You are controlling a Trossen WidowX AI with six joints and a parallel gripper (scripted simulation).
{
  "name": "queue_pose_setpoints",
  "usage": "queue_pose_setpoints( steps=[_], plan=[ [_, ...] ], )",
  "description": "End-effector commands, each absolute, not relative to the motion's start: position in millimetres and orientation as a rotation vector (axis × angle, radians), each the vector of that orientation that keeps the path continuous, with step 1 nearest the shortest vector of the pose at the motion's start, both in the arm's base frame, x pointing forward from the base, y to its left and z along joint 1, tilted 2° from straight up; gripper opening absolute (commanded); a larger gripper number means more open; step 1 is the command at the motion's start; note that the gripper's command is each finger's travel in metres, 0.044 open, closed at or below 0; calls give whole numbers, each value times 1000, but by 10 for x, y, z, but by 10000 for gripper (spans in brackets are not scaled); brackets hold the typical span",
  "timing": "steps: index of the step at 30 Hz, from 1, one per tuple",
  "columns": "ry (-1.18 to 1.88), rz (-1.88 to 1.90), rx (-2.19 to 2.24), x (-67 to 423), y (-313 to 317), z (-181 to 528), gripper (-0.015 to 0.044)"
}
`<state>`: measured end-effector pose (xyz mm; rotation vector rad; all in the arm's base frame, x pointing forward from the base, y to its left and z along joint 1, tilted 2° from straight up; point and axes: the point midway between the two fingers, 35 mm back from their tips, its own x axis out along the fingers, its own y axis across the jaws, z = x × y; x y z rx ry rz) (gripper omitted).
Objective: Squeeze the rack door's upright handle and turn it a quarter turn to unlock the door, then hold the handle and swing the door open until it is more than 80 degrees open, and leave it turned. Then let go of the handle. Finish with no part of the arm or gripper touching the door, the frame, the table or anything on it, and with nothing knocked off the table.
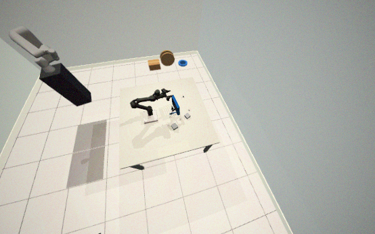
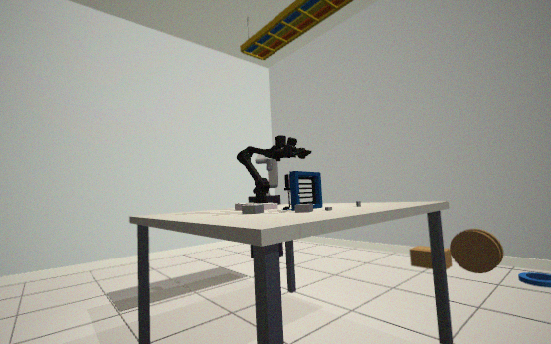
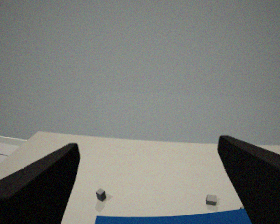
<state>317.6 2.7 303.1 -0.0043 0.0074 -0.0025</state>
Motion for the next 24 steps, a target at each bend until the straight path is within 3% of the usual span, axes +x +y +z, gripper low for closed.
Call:
queue_pose_setpoints(
  steps=[1, 5, 24],
  plan=[
    [9, -3, -5, 3178, 25, 3030, 374],
    [51, -12, -8, 3228, -11, 3005, 288],
    [455, -83, -68, 3517, -393, 2724, 288]
  ],
)
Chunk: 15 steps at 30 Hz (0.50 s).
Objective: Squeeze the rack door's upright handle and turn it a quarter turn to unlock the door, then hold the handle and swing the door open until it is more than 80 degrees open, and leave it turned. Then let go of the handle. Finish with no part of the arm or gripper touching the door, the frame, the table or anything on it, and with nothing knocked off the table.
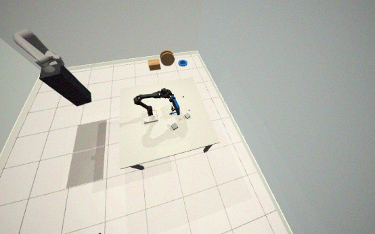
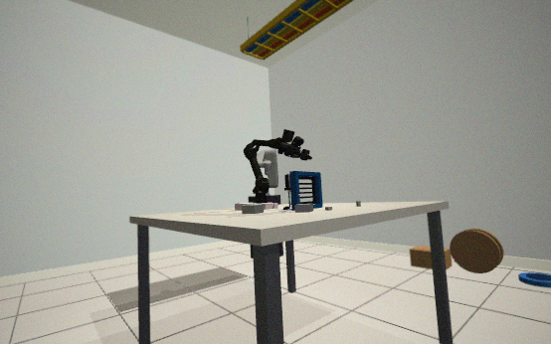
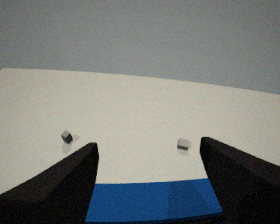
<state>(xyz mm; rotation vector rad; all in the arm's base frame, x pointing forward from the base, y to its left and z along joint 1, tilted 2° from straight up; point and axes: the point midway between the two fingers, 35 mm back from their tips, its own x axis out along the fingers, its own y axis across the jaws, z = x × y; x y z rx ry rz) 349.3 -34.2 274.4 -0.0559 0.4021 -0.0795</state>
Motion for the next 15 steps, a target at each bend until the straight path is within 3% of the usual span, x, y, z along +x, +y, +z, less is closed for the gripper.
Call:
queue_pose_setpoints(
  steps=[1, 15],
  plan=[
    [476, -86, -71, 3523, -414, 2708, 288],
    [780, -105, -89, 3519, -700, 2500, 288]
  ],
)
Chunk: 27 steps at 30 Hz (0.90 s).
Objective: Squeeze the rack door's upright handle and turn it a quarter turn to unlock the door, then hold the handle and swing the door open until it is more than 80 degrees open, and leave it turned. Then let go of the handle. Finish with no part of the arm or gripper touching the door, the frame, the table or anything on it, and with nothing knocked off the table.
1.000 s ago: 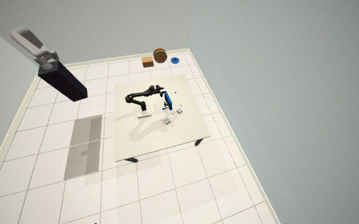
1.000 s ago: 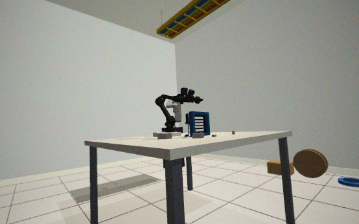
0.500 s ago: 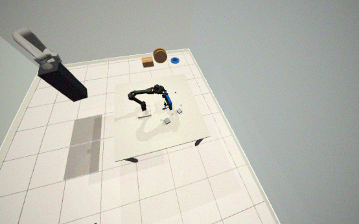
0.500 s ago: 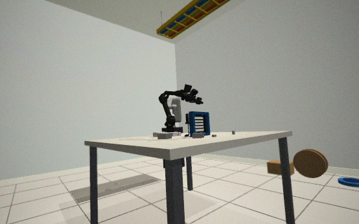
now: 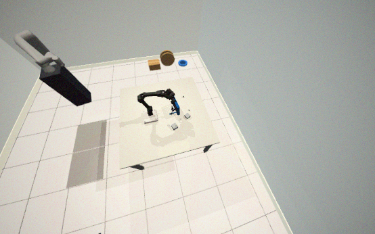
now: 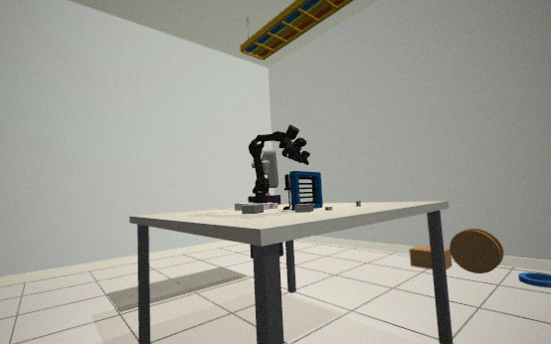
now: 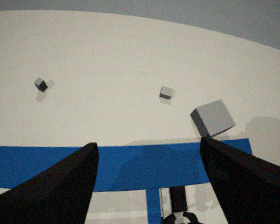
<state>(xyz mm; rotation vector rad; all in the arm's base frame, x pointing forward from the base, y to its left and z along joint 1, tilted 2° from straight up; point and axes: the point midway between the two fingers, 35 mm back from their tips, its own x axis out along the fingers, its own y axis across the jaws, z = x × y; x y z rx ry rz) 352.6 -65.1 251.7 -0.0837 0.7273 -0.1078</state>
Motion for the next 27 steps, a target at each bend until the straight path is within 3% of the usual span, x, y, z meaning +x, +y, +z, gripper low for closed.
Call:
queue_pose_setpoints(
  steps=[1, 27],
  plan=[
    [801, -105, -89, 3513, -720, 2487, 288],
    [1347, -46, -14, 3134, -1139, 2270, 288]
  ],
)
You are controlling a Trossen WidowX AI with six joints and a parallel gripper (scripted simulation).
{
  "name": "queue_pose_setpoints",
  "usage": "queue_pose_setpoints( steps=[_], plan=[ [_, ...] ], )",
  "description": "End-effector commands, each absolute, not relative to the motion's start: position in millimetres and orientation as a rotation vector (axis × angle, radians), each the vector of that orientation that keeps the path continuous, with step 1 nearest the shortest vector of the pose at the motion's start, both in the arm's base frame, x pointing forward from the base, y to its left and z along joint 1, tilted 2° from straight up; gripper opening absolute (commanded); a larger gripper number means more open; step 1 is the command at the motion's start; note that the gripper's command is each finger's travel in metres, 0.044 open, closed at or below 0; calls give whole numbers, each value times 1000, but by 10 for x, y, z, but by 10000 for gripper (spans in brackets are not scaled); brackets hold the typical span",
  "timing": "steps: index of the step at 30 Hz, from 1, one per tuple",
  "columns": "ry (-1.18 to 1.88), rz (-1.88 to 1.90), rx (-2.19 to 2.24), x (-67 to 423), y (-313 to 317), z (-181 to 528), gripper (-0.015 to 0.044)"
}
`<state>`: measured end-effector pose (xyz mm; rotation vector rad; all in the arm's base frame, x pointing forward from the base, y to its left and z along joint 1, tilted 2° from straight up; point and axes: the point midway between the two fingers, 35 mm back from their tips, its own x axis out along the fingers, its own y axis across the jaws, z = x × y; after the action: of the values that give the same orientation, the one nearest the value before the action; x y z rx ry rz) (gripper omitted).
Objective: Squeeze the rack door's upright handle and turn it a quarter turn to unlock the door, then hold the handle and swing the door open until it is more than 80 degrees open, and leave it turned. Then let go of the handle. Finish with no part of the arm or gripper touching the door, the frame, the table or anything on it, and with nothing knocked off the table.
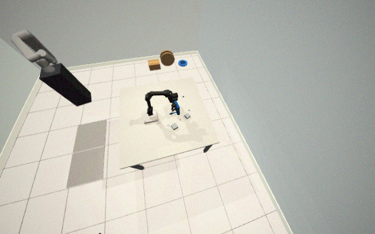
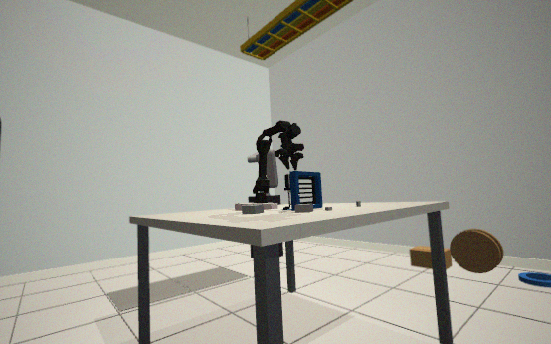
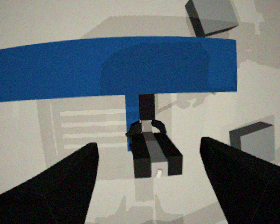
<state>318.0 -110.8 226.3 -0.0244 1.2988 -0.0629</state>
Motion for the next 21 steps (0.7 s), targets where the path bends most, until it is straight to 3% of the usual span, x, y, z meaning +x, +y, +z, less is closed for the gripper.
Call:
queue_pose_setpoints(
  steps=[1, 21],
  plan=[
    [1367, -41, -8, 3113, -1151, 2268, 288],
    [1482, -17, 27, 3023, -1217, 2101, 288]
  ],
)
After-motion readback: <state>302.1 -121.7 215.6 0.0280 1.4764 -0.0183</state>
